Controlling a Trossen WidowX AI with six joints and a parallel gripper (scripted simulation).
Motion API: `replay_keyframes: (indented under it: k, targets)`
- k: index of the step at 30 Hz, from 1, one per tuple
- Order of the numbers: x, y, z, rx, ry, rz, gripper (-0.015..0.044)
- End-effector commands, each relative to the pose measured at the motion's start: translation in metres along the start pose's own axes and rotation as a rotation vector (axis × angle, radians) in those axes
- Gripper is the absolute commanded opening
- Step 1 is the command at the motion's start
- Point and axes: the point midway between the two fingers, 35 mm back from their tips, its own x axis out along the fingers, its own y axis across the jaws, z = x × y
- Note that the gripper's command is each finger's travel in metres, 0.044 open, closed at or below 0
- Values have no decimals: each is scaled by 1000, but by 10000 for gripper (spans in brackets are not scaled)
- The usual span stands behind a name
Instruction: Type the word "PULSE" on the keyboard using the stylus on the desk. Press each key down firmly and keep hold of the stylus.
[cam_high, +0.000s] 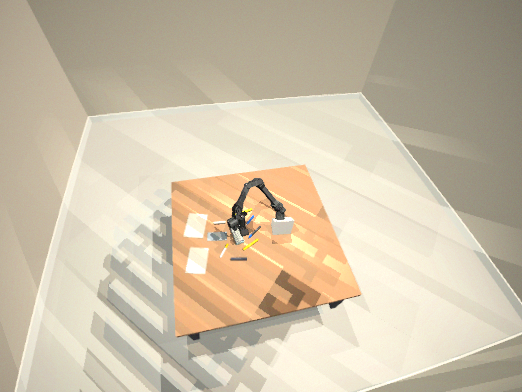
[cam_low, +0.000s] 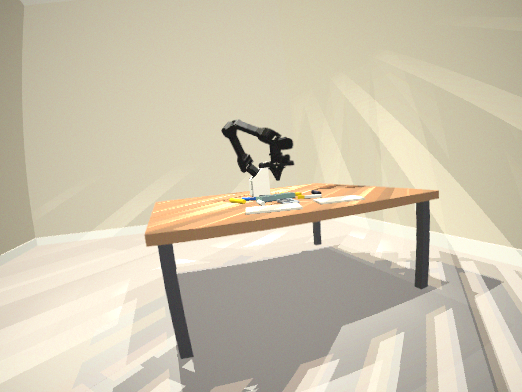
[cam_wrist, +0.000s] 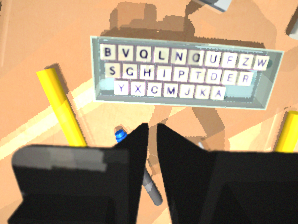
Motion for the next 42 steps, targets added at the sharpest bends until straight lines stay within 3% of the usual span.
replay_keyframes:
  k: [1,11,17,27,35,42]
  targets:
    - [0,0,0,0,0,0,0]
    - [0,0,0,0,0,0,0]
    - [4,-22,-12,-72,-13,80,150]
    - [18,-83,-71,-306,-231,280,150]
    - [32,-112,-116,-570,-478,176,150]
    - [33,-114,-120,-595,-497,156,150]
